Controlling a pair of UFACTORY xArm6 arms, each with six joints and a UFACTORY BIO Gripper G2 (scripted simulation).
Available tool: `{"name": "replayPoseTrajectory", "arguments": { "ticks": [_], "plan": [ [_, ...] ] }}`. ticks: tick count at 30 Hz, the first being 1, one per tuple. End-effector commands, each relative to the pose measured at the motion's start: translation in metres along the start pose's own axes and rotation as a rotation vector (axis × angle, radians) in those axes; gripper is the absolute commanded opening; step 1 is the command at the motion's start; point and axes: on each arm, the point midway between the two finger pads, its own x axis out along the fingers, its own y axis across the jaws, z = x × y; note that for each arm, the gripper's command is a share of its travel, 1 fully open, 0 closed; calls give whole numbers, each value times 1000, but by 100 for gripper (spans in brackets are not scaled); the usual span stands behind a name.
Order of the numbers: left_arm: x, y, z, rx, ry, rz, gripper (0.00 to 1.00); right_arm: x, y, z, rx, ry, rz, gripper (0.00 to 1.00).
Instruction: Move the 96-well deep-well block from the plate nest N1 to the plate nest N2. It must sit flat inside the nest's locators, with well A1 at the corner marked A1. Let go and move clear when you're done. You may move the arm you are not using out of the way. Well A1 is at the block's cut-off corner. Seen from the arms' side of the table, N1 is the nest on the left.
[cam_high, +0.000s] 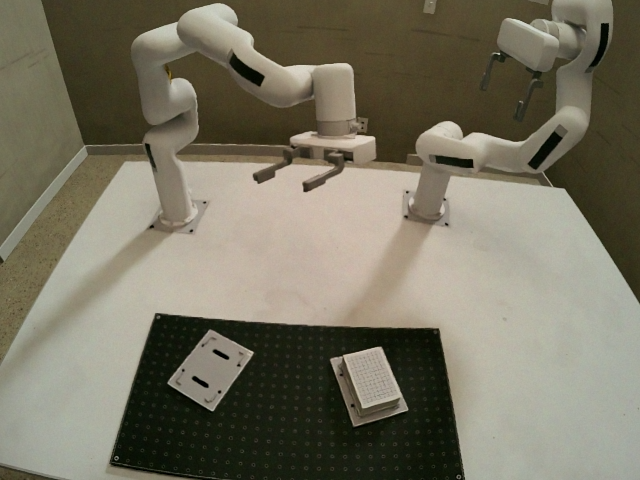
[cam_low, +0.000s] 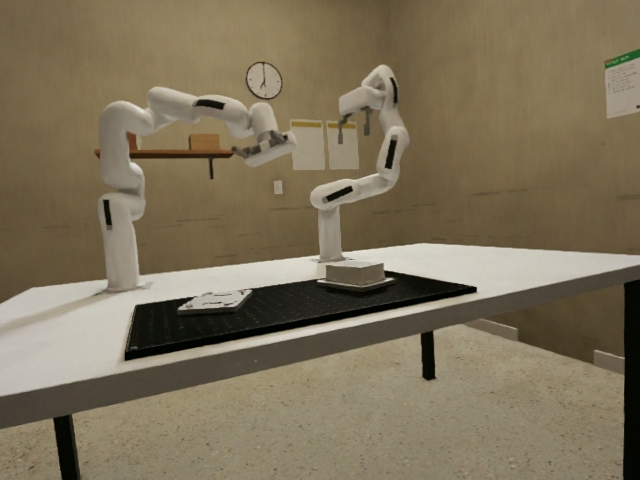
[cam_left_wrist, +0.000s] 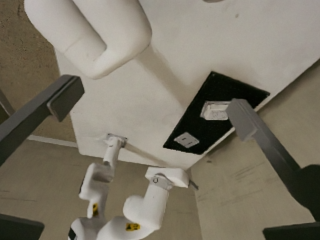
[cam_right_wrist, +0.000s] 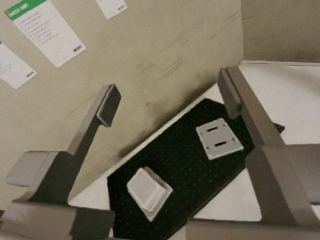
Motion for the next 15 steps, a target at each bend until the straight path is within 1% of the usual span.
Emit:
{"name": "replayPoseTrajectory", "arguments": {
  "ticks": [1,4,5,10,11,13,15],
  "plan": [
    [0,0,0,0,0,-1,100,16,1,-1,-11,-5,19,37],
    [0,0,0,0,0,-1,100,30,1,-4,-11,-5,19,37],
    [0,0,0,0,0,-1,100,35,1,-5,-30,-10,46,37],
    [0,0,0,0,0,-1,100,60,0,-9,-32,-11,49,37],
    [0,0,0,0,0,-1,100,65,0,-10,-51,-14,76,37],
    [0,0,0,0,0,-1,100,65,0,-10,-51,-14,76,37],
    [0,0,0,0,0,-1,100,74,-1,-12,-53,-14,78,37]
  ]
}}
